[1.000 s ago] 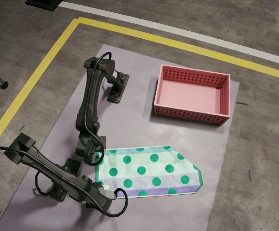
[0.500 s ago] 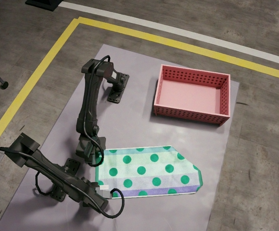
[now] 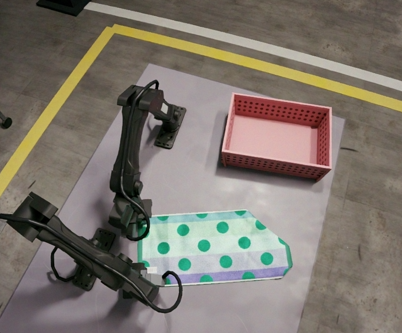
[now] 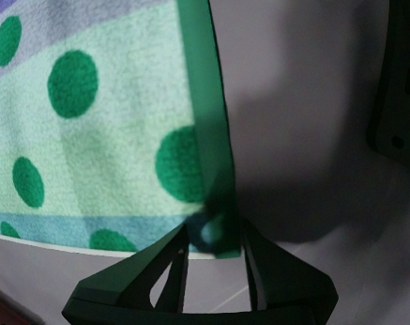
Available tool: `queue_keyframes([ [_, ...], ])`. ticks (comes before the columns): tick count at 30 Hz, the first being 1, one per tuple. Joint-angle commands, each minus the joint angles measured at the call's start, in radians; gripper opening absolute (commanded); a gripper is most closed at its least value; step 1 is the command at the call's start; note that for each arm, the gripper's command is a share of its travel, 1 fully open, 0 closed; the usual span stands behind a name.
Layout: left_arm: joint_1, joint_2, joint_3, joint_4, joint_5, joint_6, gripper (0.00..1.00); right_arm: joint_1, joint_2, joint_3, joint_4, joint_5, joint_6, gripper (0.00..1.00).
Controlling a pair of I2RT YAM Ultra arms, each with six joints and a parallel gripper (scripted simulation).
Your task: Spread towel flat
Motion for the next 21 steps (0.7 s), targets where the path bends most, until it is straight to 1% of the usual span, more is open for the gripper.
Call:
queue_keyframes([
  [1,0.004,0.022,0.031,0.027,-0.005,-0.008,0.34,0.012,0.02,-0.027,0.05,-0.02,0.01,0.34],
  [7,0.004,0.022,0.031,0.028,-0.005,-0.008,0.34,0.012,0.02,-0.027,0.05,-0.02,0.007,0.34],
  [8,0.004,0.022,0.031,0.028,-0.005,-0.008,0.27,0.012,0.02,-0.027,0.05,-0.02,0.007,0.34],
  [10,0.004,0.023,0.031,0.028,-0.001,-0.008,0.27,0.012,0.02,-0.027,0.05,-0.02,0.007,0.34],
  [11,0.017,0.022,0.026,0.032,0.001,0.011,0.19,0.012,0.02,-0.027,0.05,-0.02,0.007,0.24],
  [13,0.016,0.022,0.026,0.032,-0.002,0.009,0.19,0.011,0.02,-0.027,0.051,-0.02,0.007,0.24],
  [14,0.022,0.017,-0.023,0.033,0.001,0.016,0.11,0.017,-0.024,-0.036,0.05,-0.02,0.015,0.15],
  [16,0.022,0.017,-0.022,0.028,-0.002,0.016,0.11,0.018,-0.009,-0.036,0.05,-0.014,0.016,0.15],
  [17,0.028,0.007,-0.026,0.018,0.001,0.022,0.02,0.028,-0.038,-0.045,0.047,-0.01,0.026,0.05],
  [19,0.028,0.007,-0.026,0.018,0.001,0.022,0.02,0.028,-0.038,-0.045,0.047,-0.01,0.026,0.05],
  [21,0.029,0.007,-0.026,0.018,-0.001,0.023,0.02,0.03,-0.011,-0.046,0.044,-0.01,0.028,0.05],
])
